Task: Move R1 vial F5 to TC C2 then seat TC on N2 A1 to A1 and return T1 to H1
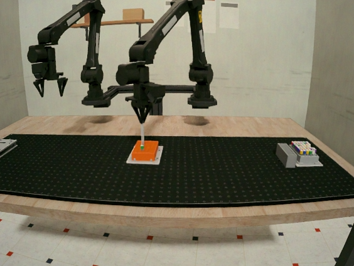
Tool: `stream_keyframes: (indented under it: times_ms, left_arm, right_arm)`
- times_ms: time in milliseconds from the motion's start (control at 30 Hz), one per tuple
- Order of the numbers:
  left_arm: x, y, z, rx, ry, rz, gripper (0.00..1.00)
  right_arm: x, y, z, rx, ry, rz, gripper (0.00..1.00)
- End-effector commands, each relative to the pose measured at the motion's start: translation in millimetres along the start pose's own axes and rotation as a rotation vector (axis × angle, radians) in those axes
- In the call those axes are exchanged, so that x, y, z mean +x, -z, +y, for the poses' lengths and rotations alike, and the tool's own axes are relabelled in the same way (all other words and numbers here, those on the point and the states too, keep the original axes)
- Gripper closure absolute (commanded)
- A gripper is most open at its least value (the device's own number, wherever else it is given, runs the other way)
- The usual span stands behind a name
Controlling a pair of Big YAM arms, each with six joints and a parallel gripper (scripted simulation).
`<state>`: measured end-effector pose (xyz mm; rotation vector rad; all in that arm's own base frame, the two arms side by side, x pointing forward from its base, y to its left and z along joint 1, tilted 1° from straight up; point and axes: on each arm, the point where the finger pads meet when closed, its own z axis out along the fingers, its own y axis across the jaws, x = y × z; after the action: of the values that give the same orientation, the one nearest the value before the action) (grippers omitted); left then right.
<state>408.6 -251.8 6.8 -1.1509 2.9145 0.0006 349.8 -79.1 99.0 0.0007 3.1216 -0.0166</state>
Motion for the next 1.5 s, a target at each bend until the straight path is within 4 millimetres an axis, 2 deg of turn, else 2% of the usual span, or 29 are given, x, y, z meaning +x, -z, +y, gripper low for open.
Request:
stream_keyframes:
  times_ms: [0, 267, 1467]
  left_arm:
    - [-10.2, 34.9, -24.4, 0.076, -0.002, -0.019, 0.93]
    - [-9.9, 40.4, -24.3, 0.076, -0.002, -0.019, 0.93]
    - [-10.2, 40.5, -25.5, 0.081, -0.002, -0.021, 0.93]
  right_arm:
    - [-0.6, 0.4, 0.2, -0.004, 0.008, 0.014, 0.0]
    - [-0.6, 0.4, 0.2, -0.004, 0.008, 0.014, 0.0]
    - [-0.6, 0.4, 0.2, -0.004, 0.008, 0.014, 0.0]
